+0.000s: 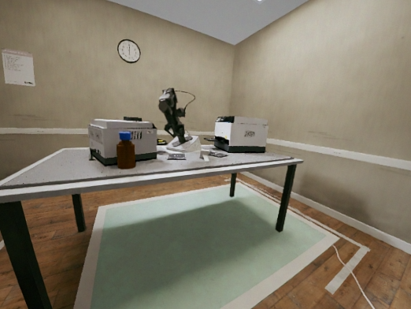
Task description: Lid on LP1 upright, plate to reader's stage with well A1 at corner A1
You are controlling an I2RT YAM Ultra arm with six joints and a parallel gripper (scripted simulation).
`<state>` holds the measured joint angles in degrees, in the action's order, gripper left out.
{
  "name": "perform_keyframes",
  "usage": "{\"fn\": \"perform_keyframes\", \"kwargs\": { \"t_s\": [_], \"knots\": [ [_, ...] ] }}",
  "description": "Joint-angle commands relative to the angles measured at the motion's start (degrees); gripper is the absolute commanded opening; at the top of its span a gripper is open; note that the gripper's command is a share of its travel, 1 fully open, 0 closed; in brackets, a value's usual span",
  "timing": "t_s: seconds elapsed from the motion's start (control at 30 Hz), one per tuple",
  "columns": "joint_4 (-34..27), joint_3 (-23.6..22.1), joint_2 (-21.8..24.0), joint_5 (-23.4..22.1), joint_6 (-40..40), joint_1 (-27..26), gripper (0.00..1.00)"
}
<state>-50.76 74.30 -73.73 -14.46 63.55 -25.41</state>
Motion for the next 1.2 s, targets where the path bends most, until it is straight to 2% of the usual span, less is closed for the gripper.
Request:
{"fn": "perform_keyframes", "kwargs": {
  "t_s": [0.0, 0.03, 0.1, 0.2, 0.3, 0.37, 0.47, 0.57, 0.63, 0.83, 0.9, 0.93, 1.17],
  "knots": [
    [-2.98, -2.15, 3.4, -1.64, 2.8, -2.04, 1.0],
    [-3.15, -2.42, 3.74, -1.91, 3.18, -2.51, 1.0],
    [-5.94, 0.91, 3.92, 1.55, 3.41, -1.77, 1.0],
    [-6.48, 0.71, 4.33, 1.66, 3.76, -2.66, 1.0],
    [-7.4, -2.88, 5.86, -0.44, 5.41, -4.67, 1.0],
    [-10.16, 0.53, 5.86, 3.06, 5.43, -4.28, 1.0],
    [-11.27, -2.84, 7.28, 1.37, 6.94, -6.06, 1.0],
    [-11.96, -3.96, 8.73, 0.44, 8.46, -7.86, 1.0],
    [-14.71, -0.59, 8.7, 3.8, 8.53, -6.75, 1.0],
    [-16.24, -4.44, 10.87, 1.82, 10.73, -10.09, 1.0],
    [-16.16, -4.85, 12.65, 4.23, 12.38, -10.28, 1.0],
    [-16.76, -2.35, 13.15, 3.03, 13.02, -11.01, 1.0],
    [-18.18, -1.02, 14.78, 2.09, 13.93, -17.24, 1.0]
  ]
}}
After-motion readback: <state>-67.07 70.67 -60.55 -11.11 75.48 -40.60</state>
